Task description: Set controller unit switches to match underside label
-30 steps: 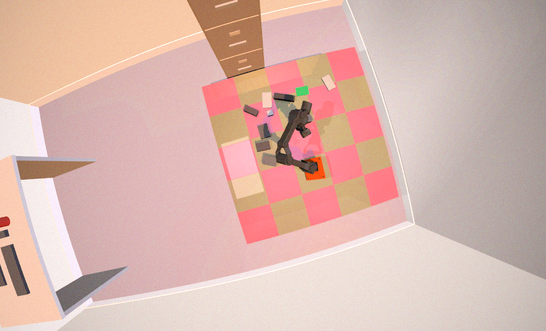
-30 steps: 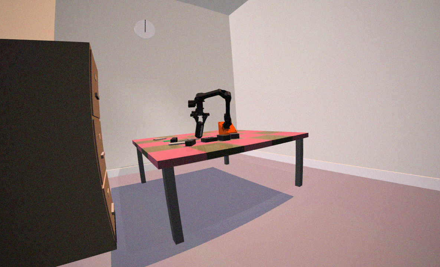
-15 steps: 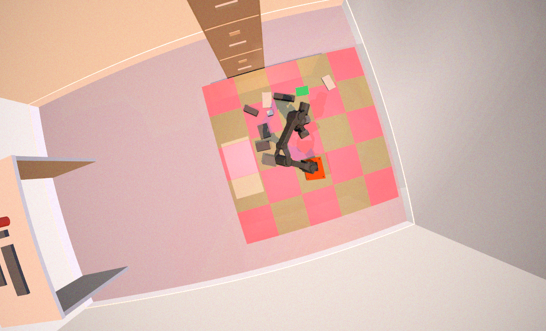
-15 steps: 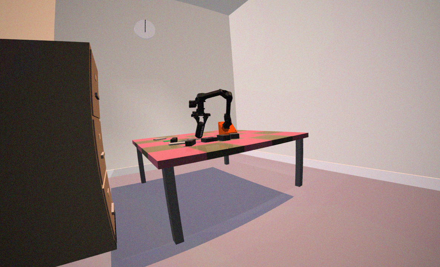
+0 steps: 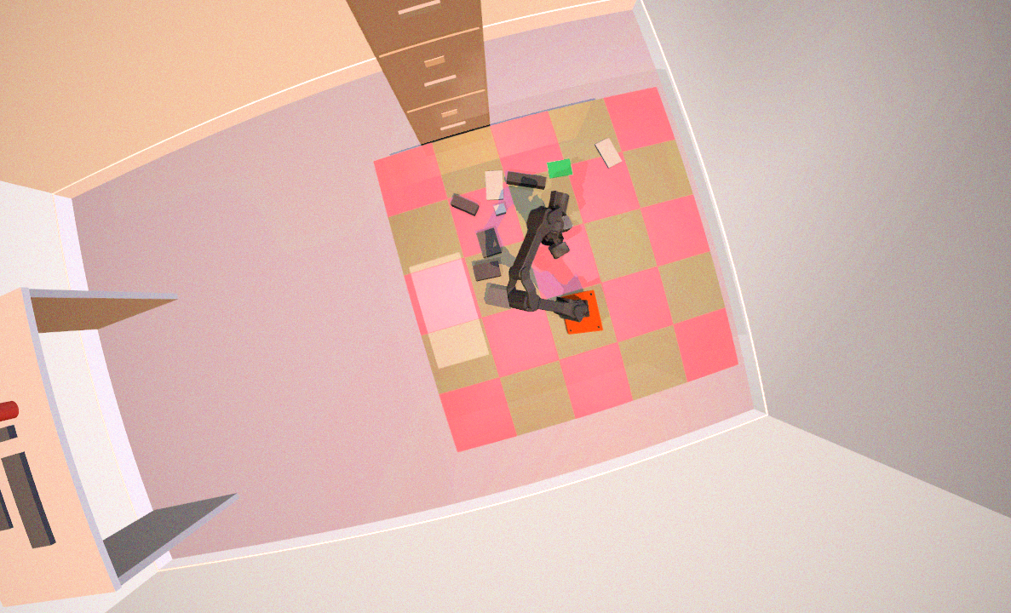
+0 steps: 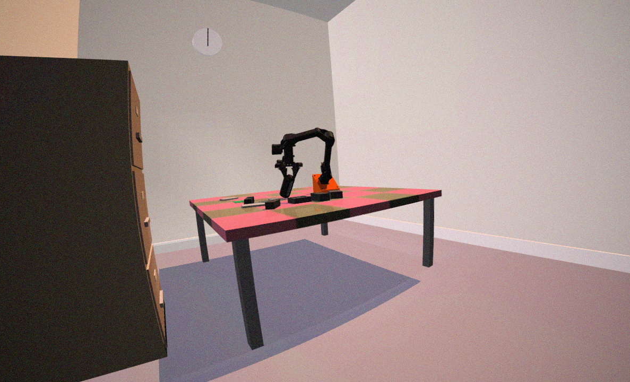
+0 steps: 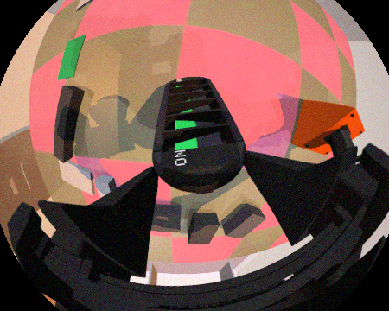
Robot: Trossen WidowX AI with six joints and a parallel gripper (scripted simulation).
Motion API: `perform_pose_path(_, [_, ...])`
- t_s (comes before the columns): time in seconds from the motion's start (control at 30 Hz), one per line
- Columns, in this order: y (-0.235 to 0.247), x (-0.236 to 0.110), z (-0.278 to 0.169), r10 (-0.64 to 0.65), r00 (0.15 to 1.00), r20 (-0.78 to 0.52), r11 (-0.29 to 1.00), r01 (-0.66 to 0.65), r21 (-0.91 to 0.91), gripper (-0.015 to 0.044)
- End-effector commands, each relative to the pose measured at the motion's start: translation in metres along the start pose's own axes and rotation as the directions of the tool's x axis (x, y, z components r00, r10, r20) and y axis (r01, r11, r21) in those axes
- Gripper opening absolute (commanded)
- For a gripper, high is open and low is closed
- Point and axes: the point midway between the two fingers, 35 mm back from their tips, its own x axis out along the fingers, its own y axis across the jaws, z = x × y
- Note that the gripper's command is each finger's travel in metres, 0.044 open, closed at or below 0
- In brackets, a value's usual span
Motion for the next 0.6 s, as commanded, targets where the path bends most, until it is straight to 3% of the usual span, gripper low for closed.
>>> perform_pose_path(0.0, [-0.002, 0.005, -0.003, -0.009, 1.000, -0.008, 1.000, 0.009, 0.006, 0.0338])
perform_pose_path(0.57, [-0.002, 0.010, -0.016, -0.009, 1.000, -0.008, 1.000, 0.009, 0.007, 0.0338])
